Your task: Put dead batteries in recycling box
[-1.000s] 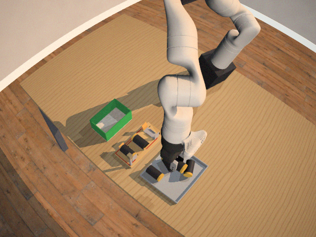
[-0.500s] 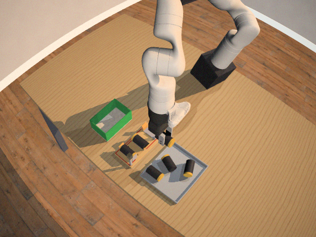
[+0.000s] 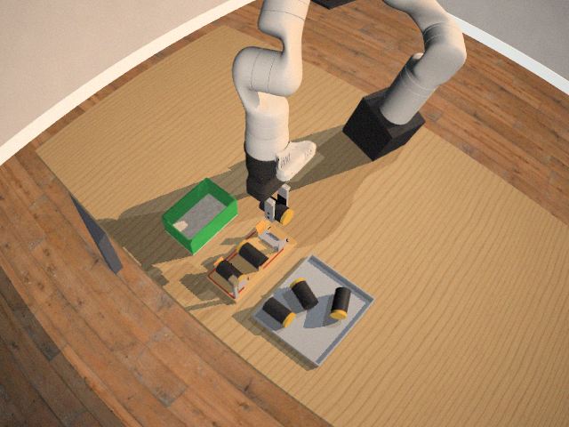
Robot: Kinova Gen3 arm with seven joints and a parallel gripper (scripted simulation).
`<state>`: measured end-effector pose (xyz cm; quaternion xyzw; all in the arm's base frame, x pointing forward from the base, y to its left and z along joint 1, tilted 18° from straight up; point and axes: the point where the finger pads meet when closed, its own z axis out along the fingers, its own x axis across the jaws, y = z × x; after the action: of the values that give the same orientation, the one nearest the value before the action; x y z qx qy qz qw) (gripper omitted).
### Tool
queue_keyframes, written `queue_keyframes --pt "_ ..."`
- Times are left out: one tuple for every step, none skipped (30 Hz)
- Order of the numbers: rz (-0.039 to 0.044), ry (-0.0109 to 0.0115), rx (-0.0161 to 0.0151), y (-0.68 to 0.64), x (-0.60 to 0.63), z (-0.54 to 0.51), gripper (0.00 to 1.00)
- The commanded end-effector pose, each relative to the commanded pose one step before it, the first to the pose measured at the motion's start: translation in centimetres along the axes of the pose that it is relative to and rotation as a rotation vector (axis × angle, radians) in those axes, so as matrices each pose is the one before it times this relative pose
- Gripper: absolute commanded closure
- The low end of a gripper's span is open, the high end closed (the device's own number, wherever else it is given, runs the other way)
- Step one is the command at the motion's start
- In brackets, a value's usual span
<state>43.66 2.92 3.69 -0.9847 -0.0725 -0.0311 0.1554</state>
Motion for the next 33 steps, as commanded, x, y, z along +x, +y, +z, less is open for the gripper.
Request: queue_keyframes --pt "0.01959 0.00552 0.00095 0.931 -0.169 -0.247 0.43" --pt "0.00000 0.00000 0.00000 0.250 -0.128 0.000 0.43" --pt "0.00000 0.00000 0.00000 0.203 -0.105 0.000 0.43" --pt "0.00000 0.00000 0.00000 0.161 -0.082 0.000 0.43" --pt "0.00000 0.00000 0.00000 0.120 -0.062 0.000 0.43" --pt "0.00000 0.00000 0.00000 0.084 -0.043 0.000 0.43" --pt "0.00000 0.00000 0.00000 0.053 -0.027 0.000 0.43" --pt "0.00000 0.00000 0.00000 0.028 -0.015 0.000 0.43" --pt "0.00000 0.00000 0.00000 0.011 -0.006 0.000 0.43" --pt "0.00000 0.00000 0.00000 0.002 -0.001 0.000 0.43" --pt "0.00000 0.00000 0.00000 0.000 0.000 0.000 0.43" --pt "0.00000 0.00000 0.00000 0.000 0.000 0.000 0.43" --pt "0.00000 0.00000 0.00000 0.000 0.000 0.000 0.43" --pt "-0.00001 0.00000 0.00000 0.000 0.000 0.000 0.43" --pt "-0.00007 0.00000 0.00000 0.000 0.000 0.000 0.43" --pt "-0.00015 0.00000 0.00000 0.000 0.000 0.000 0.43" --pt "0.00000 0.00000 0.00000 0.000 0.000 0.000 0.43" --pt "0.00000 0.00000 0.00000 0.000 0.000 0.000 0.43" --pt "-0.00023 0.00000 0.00000 0.000 0.000 0.000 0.43" --pt "-0.00030 0.00000 0.00000 0.000 0.000 0.000 0.43" --pt "-0.00033 0.00000 0.00000 0.000 0.000 0.000 0.43" --pt "-0.00033 0.00000 0.00000 0.000 0.000 0.000 0.43" --pt "-0.00030 0.00000 0.00000 0.000 0.000 0.000 0.43" --pt "-0.00023 0.00000 0.00000 0.000 0.000 0.000 0.43" --pt "-0.00015 0.00000 0.00000 0.000 0.000 0.000 0.43" --pt "-0.00007 0.00000 0.00000 0.000 0.000 0.000 0.43" --pt "-0.00001 0.00000 0.00000 0.000 0.000 0.000 0.43" --pt "0.00000 0.00000 0.00000 0.000 0.000 0.000 0.43" --pt "0.00000 0.00000 0.00000 0.000 0.000 0.000 0.43" --pt "0.00000 0.00000 0.00000 0.000 0.000 0.000 0.43" --pt "0.00000 0.00000 0.00000 0.000 0.000 0.000 0.43" --pt "0.00000 0.00000 0.00000 0.000 0.000 0.000 0.43" --pt "0.00000 0.00000 0.00000 0.000 0.000 0.015 0.43"
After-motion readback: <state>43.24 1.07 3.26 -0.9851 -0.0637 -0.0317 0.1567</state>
